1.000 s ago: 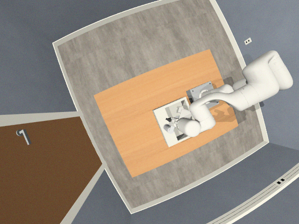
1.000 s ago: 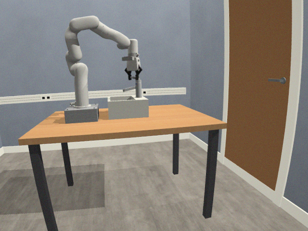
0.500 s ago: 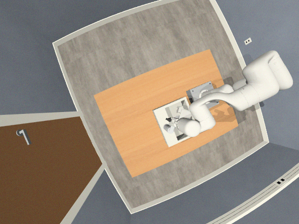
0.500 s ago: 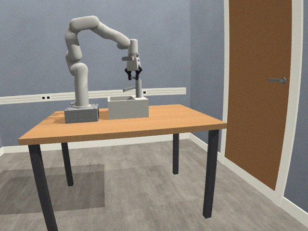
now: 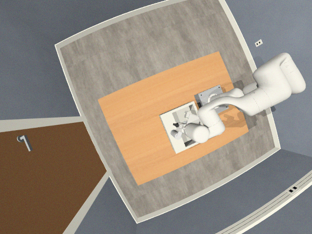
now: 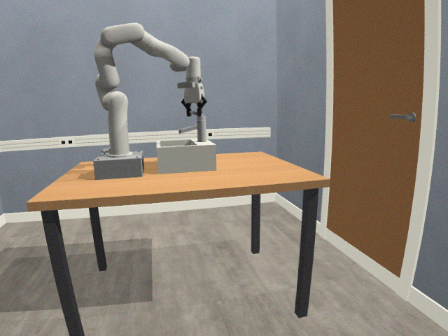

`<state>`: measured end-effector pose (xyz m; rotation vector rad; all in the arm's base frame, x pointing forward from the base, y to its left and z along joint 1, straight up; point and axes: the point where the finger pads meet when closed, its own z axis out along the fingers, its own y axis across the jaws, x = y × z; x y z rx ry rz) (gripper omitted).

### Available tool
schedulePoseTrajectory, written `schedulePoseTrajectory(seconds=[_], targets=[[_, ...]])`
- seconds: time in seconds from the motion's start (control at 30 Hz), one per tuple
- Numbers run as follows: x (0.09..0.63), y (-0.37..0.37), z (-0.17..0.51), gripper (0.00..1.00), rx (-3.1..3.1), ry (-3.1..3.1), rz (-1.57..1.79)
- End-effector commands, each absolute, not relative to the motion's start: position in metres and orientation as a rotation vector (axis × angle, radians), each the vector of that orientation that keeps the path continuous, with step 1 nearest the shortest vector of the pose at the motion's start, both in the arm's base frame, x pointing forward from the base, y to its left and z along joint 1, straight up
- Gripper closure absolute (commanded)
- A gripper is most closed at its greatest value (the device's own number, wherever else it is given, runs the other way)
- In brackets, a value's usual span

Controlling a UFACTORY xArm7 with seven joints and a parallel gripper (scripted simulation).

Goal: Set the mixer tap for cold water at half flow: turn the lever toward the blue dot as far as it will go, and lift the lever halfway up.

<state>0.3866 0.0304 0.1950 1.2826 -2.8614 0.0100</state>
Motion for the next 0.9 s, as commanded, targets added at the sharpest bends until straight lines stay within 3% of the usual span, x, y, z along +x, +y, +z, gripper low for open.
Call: schedulePoseTrajectory(seconds=[0.0, 0.87], targets=[[0.388, 0.031, 0.2, 0.36, 1.285, -2.865, 0.012], [0.388, 0.031, 0.253, 0.36, 1.284, -2.865, 0.012]])
